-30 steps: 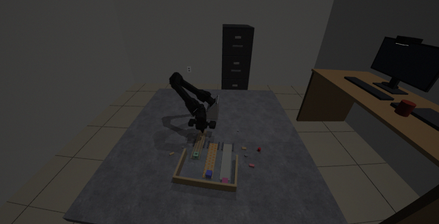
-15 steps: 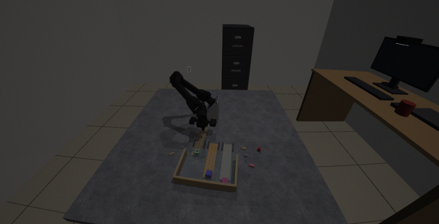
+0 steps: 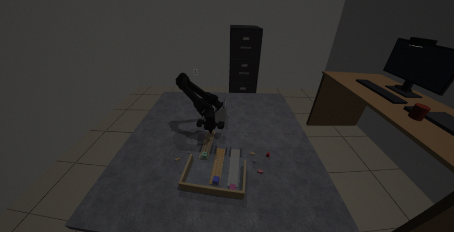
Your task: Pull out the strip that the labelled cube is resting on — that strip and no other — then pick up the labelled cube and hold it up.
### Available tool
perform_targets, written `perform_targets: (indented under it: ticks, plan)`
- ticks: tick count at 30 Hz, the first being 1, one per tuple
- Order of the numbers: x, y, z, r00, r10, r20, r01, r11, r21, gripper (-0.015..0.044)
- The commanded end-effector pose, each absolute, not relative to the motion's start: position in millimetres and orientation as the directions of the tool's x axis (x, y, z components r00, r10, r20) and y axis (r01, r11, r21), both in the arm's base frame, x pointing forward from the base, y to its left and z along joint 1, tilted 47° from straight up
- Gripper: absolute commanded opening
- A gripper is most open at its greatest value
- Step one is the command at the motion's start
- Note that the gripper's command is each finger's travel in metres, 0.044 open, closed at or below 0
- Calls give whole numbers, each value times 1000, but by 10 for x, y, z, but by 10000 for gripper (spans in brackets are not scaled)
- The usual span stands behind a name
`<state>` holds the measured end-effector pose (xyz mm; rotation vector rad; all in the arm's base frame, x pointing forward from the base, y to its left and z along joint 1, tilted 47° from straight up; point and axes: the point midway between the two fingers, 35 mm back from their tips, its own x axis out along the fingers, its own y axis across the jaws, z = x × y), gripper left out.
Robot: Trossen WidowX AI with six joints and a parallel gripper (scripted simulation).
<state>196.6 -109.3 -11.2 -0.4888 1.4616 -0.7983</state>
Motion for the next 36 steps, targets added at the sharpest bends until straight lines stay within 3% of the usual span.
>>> perform_targets:
  ticks: [1, 36]
  plan:
    - [1805, -1090, -159, -99, -725, -682, 165, 664, -730, 0]
    - [1673, -1064, -168, -100, -725, -682, 164, 664, -730, 0]
